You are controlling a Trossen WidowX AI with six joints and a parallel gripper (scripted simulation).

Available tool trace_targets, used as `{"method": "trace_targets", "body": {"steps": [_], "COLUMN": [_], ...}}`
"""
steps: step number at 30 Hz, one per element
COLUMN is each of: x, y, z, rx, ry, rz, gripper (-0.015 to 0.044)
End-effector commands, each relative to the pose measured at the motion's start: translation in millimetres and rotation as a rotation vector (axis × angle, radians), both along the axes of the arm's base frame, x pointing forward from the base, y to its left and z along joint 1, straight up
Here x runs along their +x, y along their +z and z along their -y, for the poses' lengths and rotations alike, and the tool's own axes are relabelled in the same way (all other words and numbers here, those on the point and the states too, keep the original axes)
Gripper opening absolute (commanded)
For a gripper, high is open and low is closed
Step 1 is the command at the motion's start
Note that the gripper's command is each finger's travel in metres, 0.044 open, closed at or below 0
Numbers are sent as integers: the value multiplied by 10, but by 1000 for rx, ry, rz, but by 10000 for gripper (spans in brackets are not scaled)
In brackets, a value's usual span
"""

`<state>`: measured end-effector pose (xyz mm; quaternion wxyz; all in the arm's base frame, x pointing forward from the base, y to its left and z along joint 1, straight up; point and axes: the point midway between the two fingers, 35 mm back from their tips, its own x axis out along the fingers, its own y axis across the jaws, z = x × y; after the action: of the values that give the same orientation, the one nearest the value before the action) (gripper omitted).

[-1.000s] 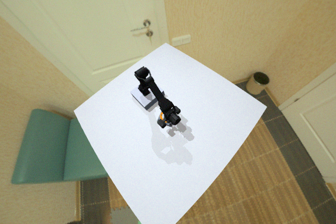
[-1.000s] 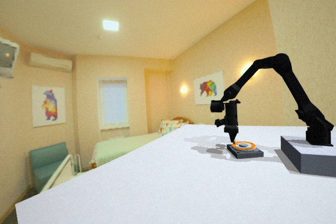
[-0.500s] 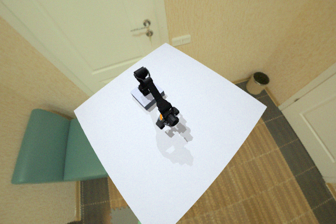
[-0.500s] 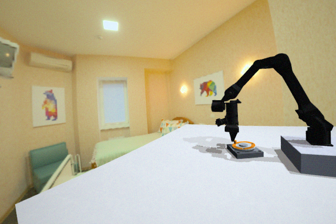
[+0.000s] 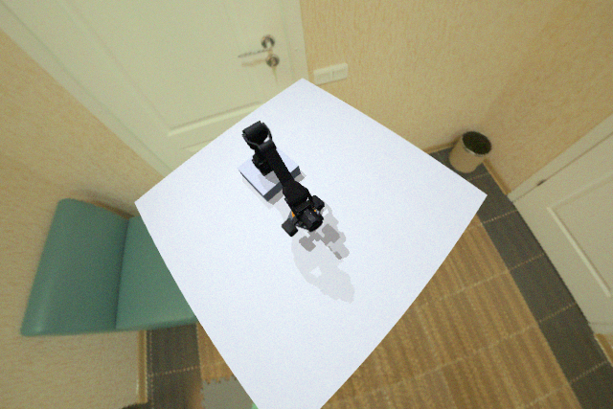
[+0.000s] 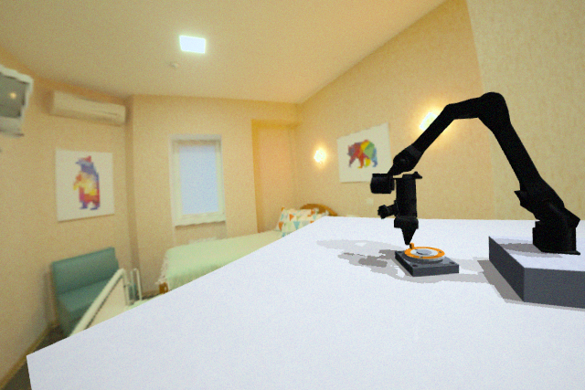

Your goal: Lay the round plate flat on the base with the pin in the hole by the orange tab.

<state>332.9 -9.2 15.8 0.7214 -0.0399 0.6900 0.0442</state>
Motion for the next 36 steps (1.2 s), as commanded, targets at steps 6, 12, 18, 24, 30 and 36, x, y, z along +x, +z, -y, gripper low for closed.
{"method": "trace_targets", "body": {"steps": [6,12,18,24,30,36], "x": [-70,-75,-83,-94,-112,-135], "y": [-24,-24,-24,-25,-26,-29], "z": [72,86,99,111,128,144], "rx": [-9,-9,-9,-9,-10,-10], "ry": [-2,-2,-2,-2,-2,-2], "rz": [-19,-19,-19,-19,-20,-20], "gripper": [0,0,0,0,0,0]}}
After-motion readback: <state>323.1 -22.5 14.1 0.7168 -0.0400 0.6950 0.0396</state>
